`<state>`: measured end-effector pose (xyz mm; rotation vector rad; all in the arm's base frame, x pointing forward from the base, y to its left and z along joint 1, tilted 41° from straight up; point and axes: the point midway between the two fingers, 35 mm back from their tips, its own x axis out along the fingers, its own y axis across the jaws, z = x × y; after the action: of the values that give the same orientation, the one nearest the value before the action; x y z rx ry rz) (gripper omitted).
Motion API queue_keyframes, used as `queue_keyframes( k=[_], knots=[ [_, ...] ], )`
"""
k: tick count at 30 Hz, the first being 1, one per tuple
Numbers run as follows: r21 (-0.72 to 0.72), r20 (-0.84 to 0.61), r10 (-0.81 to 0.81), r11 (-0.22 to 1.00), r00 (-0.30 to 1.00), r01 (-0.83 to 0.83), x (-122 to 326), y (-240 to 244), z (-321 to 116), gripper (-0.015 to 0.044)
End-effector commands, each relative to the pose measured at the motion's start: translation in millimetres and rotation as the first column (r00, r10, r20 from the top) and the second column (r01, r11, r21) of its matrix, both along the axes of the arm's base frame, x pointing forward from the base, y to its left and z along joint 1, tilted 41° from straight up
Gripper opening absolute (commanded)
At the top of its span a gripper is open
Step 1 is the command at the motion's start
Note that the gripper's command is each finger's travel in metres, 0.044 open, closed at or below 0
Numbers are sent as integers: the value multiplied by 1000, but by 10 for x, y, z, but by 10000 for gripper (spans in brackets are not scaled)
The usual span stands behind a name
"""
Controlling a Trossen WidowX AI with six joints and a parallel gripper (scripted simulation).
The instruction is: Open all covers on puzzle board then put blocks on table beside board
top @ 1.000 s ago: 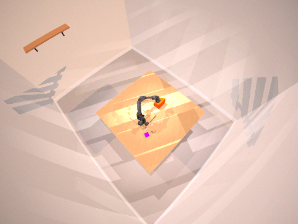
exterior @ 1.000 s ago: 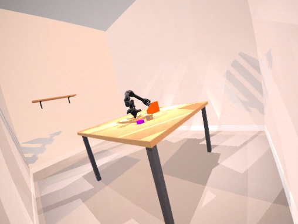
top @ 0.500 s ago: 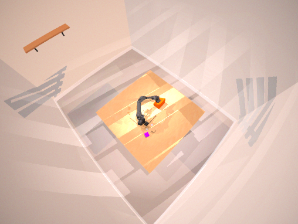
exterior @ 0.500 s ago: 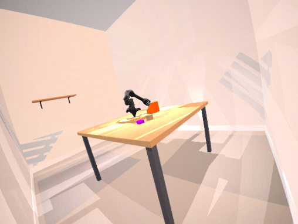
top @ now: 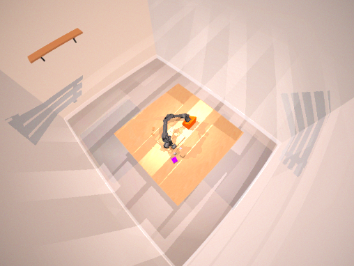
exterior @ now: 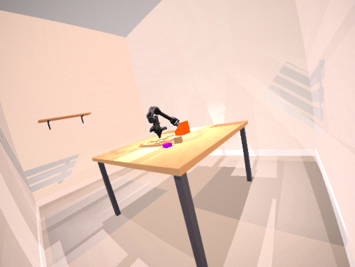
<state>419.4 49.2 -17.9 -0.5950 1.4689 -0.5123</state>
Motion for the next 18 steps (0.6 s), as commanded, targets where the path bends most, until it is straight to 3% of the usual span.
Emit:
queue_keyframes(
  k=[1,7,18],
  knots=[
    [7,6,-3,1000,1000,3,13,52,57,0],
    [2,18,-21,1000,1000,21,-24,38,69,0],
    [76,292,-351,936,890,344,-494,-62,324,0]
  ],
)
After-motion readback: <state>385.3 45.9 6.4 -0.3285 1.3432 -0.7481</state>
